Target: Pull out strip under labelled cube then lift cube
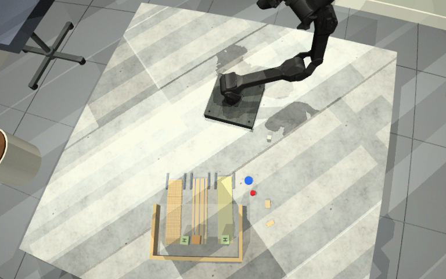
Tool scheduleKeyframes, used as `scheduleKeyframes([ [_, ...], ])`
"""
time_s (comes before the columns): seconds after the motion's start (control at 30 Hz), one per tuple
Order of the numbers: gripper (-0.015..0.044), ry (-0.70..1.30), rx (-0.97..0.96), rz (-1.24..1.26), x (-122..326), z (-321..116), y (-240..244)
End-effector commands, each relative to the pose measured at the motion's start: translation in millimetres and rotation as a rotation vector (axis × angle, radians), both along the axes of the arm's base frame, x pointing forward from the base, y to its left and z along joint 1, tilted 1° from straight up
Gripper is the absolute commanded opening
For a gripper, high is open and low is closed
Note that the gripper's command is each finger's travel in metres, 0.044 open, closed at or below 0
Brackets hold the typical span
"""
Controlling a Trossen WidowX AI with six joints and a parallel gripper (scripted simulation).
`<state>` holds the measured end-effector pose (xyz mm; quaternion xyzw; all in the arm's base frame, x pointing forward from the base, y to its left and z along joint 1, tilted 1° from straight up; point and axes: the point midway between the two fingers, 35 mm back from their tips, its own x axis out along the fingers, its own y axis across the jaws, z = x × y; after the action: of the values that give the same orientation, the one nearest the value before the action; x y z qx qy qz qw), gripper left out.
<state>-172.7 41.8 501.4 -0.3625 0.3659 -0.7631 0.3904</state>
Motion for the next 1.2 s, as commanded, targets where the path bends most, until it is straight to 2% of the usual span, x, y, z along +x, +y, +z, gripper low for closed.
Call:
scheduleKeyframes([
  [0.0,0.04,-0.03,-0.004,0.215,38,9,-54],
  [0.17,0.04,-0.072,0.016,0.489,97,11,-109],
  [0.37,0.04,-0.12,0.074,0.725,160,1,-146],
  [0.7,0.04,-0.229,0.243,1.078,267,-37,-174],
  [0.9,0.04,-0.339,0.474,1.345,357,-91,-164],
  [1.17,0.04,-0.442,0.867,1.588,443,-177,-105],
])
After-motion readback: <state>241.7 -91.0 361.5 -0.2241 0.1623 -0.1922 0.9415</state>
